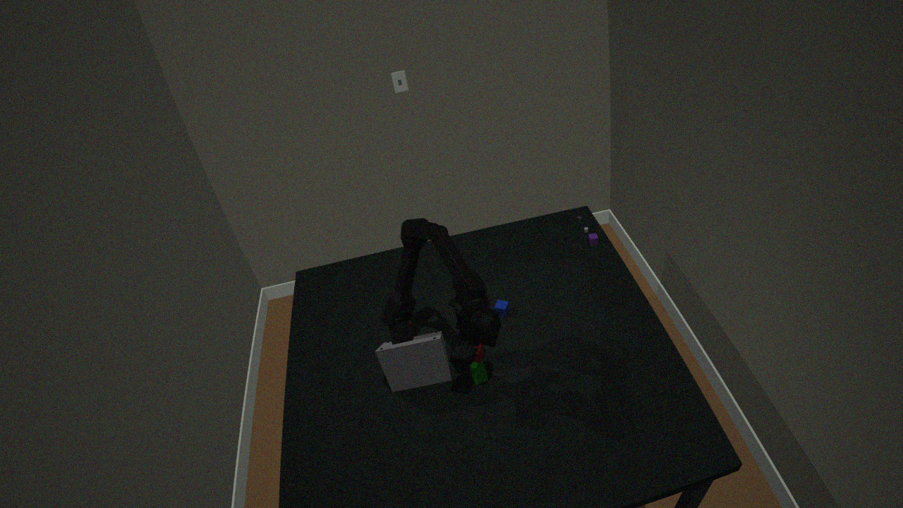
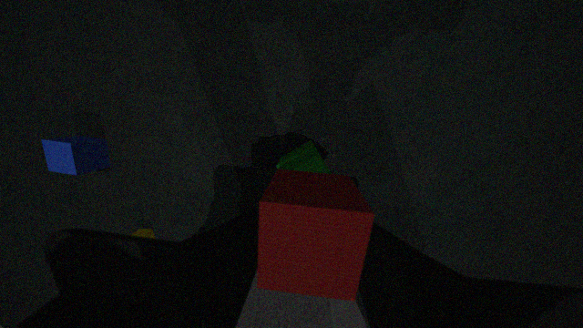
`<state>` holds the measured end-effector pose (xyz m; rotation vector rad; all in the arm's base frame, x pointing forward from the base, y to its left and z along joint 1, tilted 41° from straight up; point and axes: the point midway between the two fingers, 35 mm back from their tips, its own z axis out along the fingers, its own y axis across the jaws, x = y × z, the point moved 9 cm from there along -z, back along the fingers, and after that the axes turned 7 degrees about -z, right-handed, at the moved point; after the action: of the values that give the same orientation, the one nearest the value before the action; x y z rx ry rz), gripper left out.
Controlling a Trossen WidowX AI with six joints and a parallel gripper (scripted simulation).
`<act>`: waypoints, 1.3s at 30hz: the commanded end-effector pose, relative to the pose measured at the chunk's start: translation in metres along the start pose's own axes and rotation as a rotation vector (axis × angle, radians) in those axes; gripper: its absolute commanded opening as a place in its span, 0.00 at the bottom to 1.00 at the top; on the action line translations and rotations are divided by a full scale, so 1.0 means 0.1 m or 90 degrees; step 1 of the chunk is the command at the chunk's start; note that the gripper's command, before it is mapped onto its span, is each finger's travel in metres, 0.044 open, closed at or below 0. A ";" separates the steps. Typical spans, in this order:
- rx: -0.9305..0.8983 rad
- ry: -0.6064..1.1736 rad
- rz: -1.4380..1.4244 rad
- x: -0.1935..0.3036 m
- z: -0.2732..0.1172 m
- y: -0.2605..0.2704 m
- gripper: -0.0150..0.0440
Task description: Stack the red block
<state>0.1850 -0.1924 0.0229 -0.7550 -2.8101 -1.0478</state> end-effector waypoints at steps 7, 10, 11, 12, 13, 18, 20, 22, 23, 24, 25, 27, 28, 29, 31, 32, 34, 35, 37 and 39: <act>-0.004 0.007 0.002 0.02 0.29 -0.01 0.25; -0.004 0.007 0.002 0.02 0.29 -0.01 0.25; -0.004 0.007 0.002 0.02 0.29 -0.01 0.25; -0.004 0.007 0.002 0.02 0.29 -0.01 0.25; -0.004 0.007 0.002 0.02 0.29 -0.01 0.25; -0.004 0.007 0.002 0.02 0.29 -0.01 0.25; -0.004 0.007 0.002 0.02 0.29 -0.01 0.25; -0.004 0.007 0.002 0.02 0.29 -0.01 0.25; -0.004 0.007 0.002 0.02 0.29 -0.01 0.25; -0.004 0.007 0.002 0.02 0.29 -0.01 0.25; -0.004 0.007 0.002 0.02 0.30 -0.01 0.25; -0.004 0.007 0.002 0.02 0.30 -0.01 0.25; -0.004 0.007 0.002 0.02 0.30 -0.01 0.25; -0.004 0.007 0.002 0.02 0.30 -0.01 0.25; -0.004 0.007 0.002 0.02 0.30 -0.01 0.25; -0.004 0.007 0.002 0.02 0.30 -0.01 0.25; -0.004 0.007 0.002 0.02 0.30 -0.01 0.25; -0.004 0.007 0.002 0.02 0.30 -0.01 0.25; -0.004 0.007 0.002 0.02 0.30 -0.01 0.25; -0.004 0.007 0.002 0.02 0.27 -0.01 0.25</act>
<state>0.1865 -0.1735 0.0001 -0.7445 -2.7999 -1.0544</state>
